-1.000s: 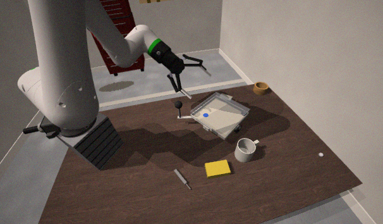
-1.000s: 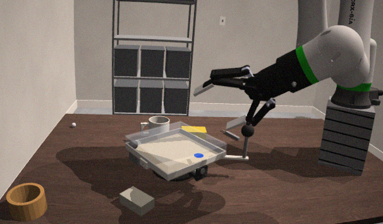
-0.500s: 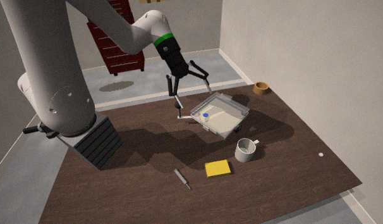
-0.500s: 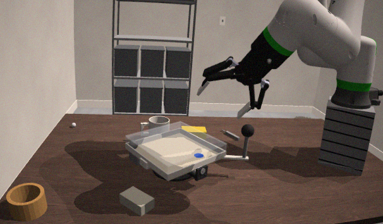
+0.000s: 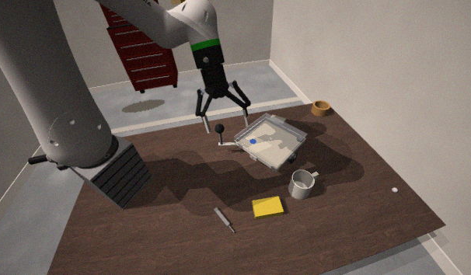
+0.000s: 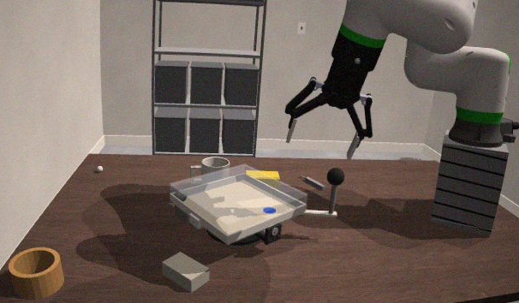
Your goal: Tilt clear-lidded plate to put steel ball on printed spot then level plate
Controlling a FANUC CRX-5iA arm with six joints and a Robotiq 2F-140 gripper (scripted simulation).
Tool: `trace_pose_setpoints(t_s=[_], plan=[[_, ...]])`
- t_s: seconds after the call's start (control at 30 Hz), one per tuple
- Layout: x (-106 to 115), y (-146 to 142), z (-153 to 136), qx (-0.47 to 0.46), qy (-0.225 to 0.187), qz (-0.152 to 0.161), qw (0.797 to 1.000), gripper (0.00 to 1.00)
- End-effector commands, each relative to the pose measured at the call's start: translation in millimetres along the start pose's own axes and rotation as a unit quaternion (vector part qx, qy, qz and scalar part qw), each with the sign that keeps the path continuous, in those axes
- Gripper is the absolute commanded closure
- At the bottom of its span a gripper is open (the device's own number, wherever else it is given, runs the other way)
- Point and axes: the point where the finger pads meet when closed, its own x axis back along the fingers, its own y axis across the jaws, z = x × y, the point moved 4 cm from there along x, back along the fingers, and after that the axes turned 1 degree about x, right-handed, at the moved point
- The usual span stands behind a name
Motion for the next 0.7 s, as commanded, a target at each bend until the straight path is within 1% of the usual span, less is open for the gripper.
trace_pose_setpoints(t_s=[0.0,0.03,0.07,0.1,0.13,0.2,0.27,0.33,0.4,0.57,0.6,0.67], plan=[[4,-14,5,0.01,0.051,0.05,0.997,0.0],[4,-14,5,0.01,0.051,0.05,0.997,0.0],[8,-19,10,0.013,0.075,0.062,0.995,0.0],[8,-19,10,0.013,0.075,0.062,0.995,0.0],[11,-23,14,0.017,0.095,0.071,0.993,0.0],[11,-23,14,0.017,0.095,0.071,0.993,0.0],[18,-29,23,0.022,0.127,0.081,0.988,0.0],[22,-31,28,0.025,0.147,0.087,0.985,0.0],[24,-32,30,0.026,0.155,0.088,0.984,0.0],[25,-33,31,0.026,0.156,0.089,0.983,0.0],[25,-33,31,0.026,0.156,0.089,0.983,0.58],[25,-33,31,0.026,0.156,0.089,0.983,0.58]])
